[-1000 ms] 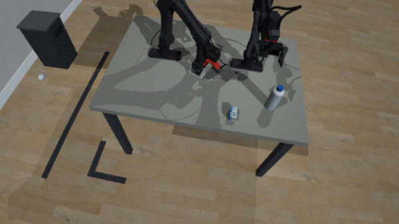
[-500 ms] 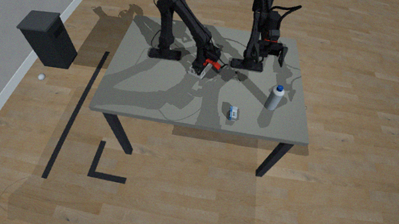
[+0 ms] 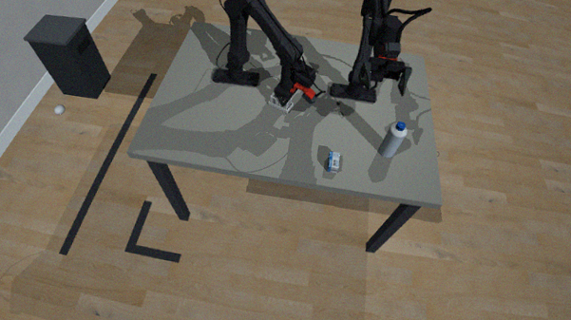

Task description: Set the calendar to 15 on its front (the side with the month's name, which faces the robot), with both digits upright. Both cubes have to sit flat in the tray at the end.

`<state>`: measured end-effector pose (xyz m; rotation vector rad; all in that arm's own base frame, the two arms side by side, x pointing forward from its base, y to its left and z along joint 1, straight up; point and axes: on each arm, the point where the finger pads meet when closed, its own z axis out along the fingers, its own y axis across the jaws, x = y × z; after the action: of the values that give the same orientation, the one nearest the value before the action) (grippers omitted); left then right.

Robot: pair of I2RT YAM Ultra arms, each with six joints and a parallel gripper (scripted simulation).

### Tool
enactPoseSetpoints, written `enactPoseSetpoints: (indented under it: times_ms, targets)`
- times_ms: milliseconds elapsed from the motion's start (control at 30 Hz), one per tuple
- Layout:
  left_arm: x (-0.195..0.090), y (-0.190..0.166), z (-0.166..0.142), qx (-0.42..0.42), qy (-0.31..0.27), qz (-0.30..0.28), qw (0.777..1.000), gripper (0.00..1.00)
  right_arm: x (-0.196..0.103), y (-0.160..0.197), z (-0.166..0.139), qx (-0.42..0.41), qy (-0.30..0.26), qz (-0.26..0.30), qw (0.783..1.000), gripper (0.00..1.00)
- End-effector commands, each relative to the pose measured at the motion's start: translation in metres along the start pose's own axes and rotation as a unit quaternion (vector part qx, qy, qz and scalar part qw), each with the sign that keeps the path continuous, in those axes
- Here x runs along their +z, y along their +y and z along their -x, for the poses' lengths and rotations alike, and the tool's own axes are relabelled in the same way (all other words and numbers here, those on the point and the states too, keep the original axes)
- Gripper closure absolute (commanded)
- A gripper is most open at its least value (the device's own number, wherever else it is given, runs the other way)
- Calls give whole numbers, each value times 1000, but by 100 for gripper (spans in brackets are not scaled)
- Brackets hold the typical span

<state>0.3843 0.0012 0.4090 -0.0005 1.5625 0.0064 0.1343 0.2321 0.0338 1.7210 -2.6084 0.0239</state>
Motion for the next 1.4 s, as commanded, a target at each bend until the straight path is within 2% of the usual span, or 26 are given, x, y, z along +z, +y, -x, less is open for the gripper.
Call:
enactPoseSetpoints:
  times_ms: [0, 100, 333, 600, 767, 967, 1067, 1167, 1367]
  targets:
    - [-4, 0, 3, -2, -3, -2, 1000, 0, -38, -1, 7, 2, -22, 1, 1000, 65]
    - [-4, 0, 3, -2, -3, -2, 1000, 0, -51, -1, 7, 2, -22, 1, 1000, 65]
    - [-4, 0, 3, -2, -3, -2, 1000, 0, -53, -1, 1, 2, -9, 2, 1000, 65]
    - [-4, 0, 3, -2, -3, -2, 1000, 0, -73, -1, 1, 2, -12, 2, 1000, 65]
    - [-4, 0, 3, -2, -3, -2, 1000, 0, -78, 0, 10, -3, -32, 4, 999, 65]
    - [-10, -11, -13, -10, 36, -19, 999, 0, -77, -13, 34, -18, -74, 0, 997, 65]
    - [-26, -39, -30, -15, 90, -58, 994, 0, -64, -40, 39, -27, -80, -7, 996, 65]
    - [-56, -77, -44, -13, 139, -118, 983, 0, -48, -70, 30, -21, -66, -14, 998, 65]
    - [-124, -128, -64, 4, 216, -220, 951, 0, -26, -108, 13, -19, -48, -15, 999, 65]
